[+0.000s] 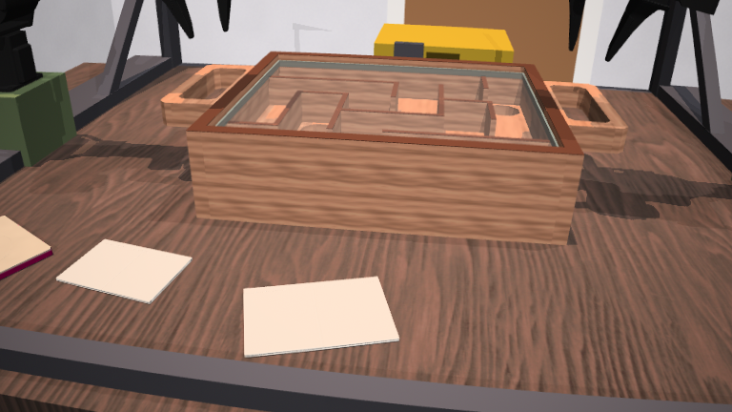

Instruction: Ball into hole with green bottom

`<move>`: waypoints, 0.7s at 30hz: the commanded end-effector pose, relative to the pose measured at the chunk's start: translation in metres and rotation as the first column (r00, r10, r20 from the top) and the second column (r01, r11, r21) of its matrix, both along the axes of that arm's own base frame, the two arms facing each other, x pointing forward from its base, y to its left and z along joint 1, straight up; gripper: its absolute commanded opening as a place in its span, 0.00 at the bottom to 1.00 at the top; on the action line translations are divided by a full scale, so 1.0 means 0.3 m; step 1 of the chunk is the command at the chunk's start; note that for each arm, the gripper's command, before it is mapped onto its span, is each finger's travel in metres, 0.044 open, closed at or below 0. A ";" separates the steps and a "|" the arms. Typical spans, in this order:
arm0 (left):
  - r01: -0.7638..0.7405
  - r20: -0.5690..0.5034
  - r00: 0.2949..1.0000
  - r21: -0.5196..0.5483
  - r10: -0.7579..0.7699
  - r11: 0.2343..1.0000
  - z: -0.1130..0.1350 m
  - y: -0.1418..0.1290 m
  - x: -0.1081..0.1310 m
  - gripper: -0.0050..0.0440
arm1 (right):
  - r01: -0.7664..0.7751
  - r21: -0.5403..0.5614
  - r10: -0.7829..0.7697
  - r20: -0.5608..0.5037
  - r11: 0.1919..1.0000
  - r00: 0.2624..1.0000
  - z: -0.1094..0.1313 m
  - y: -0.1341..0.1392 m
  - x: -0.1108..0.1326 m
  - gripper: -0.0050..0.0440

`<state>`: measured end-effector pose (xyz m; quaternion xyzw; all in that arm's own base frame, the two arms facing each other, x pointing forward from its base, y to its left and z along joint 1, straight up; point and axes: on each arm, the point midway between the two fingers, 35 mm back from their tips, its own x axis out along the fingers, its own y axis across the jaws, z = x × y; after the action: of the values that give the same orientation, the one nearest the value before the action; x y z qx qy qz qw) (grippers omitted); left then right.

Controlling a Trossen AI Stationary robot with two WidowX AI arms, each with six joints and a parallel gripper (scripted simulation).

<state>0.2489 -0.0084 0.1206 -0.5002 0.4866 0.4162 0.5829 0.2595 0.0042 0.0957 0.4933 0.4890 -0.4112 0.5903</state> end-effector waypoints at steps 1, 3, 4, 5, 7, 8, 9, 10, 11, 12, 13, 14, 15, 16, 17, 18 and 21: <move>0.161 0.178 0.970 0.045 -0.167 0.986 0.034 0.004 0.062 0.45 | -0.159 -0.044 0.164 0.181 0.986 0.970 0.053 0.001 0.066 0.45; 0.223 0.246 0.940 0.087 -0.238 0.971 0.055 0.005 0.092 0.45 | -0.220 -0.087 0.235 0.247 0.972 0.940 0.078 0.000 0.094 0.45; 0.251 0.277 0.922 0.107 -0.272 0.962 0.063 0.006 0.105 0.45 | -0.248 -0.106 0.269 0.279 0.963 0.922 0.089 0.000 0.106 0.45; 0.251 0.277 0.922 0.107 -0.272 0.962 0.063 0.006 0.105 0.45 | -0.248 -0.106 0.269 0.279 0.963 0.922 0.089 0.000 0.106 0.45; 0.278 0.307 0.901 0.133 -0.306 0.951 0.075 0.007 0.118 0.45 | -0.274 -0.133 0.303 0.308 0.952 0.902 0.104 0.000 0.119 0.45; 0.303 0.335 0.879 0.162 -0.341 0.939 0.088 0.007 0.132 0.45 | -0.299 -0.161 0.337 0.336 0.941 0.880 0.119 -0.001 0.131 0.45; 0.324 0.361 0.855 0.188 -0.372 0.927 0.100 0.008 0.145 0.45 | -0.320 -0.187 0.368 0.361 0.929 0.857 0.134 -0.001 0.144 0.45; 0.344 0.385 0.829 0.220 -0.406 0.913 0.115 0.009 0.158 0.45 | -0.340 -0.219 0.401 0.386 0.915 0.831 0.151 -0.002 0.155 0.45; 0.362 0.407 0.801 0.254 -0.439 0.897 0.130 0.010 0.170 0.45 | -0.357 -0.252 0.433 0.407 0.899 0.804 0.168 -0.002 0.166 0.45; 0.378 0.429 0.771 0.287 -0.471 0.880 0.146 0.010 0.180 0.45 | -0.372 -0.286 0.465 0.430 0.883 0.774 0.188 -0.003 0.176 0.45; 0.391 0.446 0.740 0.323 -0.503 0.862 0.162 0.010 0.191 0.45 | -0.384 -0.322 0.496 0.447 0.866 0.744 0.207 -0.004 0.185 0.45; 0.400 0.461 0.709 0.361 -0.534 0.842 0.179 0.011 0.201 0.45 | -0.393 -0.358 0.527 0.462 0.847 0.713 0.227 -0.004 0.194 0.45; 0.408 0.473 0.677 0.396 -0.564 0.822 0.194 0.012 0.210 0.45 | -0.401 -0.394 0.557 0.475 0.827 0.681 0.245 -0.005 0.202 0.45; 0.412 0.483 0.644 0.435 -0.594 0.801 0.213 0.013 0.218 0.45 | -0.405 -0.432 0.586 0.485 0.806 0.649 0.265 -0.005 0.210 0.45; 0.414 0.489 0.611 0.473 -0.623 0.778 0.231 0.014 0.226 0.45 | -0.407 -0.470 0.615 0.492 0.783 0.616 0.286 -0.006 0.216 0.45; 0.414 0.494 0.577 0.510 -0.651 0.754 0.248 0.015 0.233 0.45 | -0.407 -0.506 0.643 0.497 0.760 0.583 0.305 -0.006 0.222 0.45; 0.394 0.491 0.476 0.623 -0.730 0.676 0.307 0.017 0.250 0.45 | -0.387 -0.618 0.721 0.495 0.684 0.484 0.371 -0.008 0.236 0.45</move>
<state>0.3186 -0.0048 0.1929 -0.3336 0.3172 0.1174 0.8799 0.3245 0.0028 0.1815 0.3265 0.3170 -0.1163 0.8828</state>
